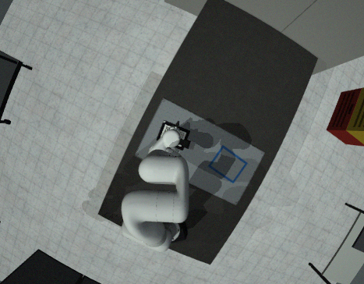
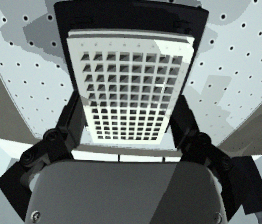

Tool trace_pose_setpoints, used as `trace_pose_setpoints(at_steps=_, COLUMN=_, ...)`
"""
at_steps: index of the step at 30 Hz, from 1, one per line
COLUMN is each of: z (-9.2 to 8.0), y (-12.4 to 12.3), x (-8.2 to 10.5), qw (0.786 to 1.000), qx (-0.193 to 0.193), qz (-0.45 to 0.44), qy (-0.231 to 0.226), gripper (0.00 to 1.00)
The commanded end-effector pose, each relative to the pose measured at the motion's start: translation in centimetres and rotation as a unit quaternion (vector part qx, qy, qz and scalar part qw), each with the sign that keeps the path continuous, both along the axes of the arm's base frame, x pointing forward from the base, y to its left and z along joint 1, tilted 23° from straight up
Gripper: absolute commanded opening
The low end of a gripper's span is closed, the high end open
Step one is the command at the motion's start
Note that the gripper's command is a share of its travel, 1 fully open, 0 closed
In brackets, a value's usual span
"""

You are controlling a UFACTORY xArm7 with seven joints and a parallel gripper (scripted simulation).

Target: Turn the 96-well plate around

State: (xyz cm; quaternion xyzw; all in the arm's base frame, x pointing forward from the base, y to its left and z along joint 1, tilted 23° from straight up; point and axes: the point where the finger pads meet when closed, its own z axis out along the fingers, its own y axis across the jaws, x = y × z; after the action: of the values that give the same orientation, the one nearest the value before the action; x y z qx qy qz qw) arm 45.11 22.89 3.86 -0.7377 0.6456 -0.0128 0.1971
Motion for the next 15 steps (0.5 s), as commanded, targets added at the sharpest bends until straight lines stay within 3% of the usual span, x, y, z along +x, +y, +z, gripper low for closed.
trace_pose_setpoints(at_steps=1, z=0.33, y=-0.06, x=0.04, qw=1.000, qx=0.000, qz=0.000, qy=-0.001, gripper=0.00)
trace_pose_setpoints(at_steps=15, z=0.88, y=-0.22, x=-0.12, qw=1.000, qx=0.000, qz=0.000, qy=-0.001, gripper=0.00)
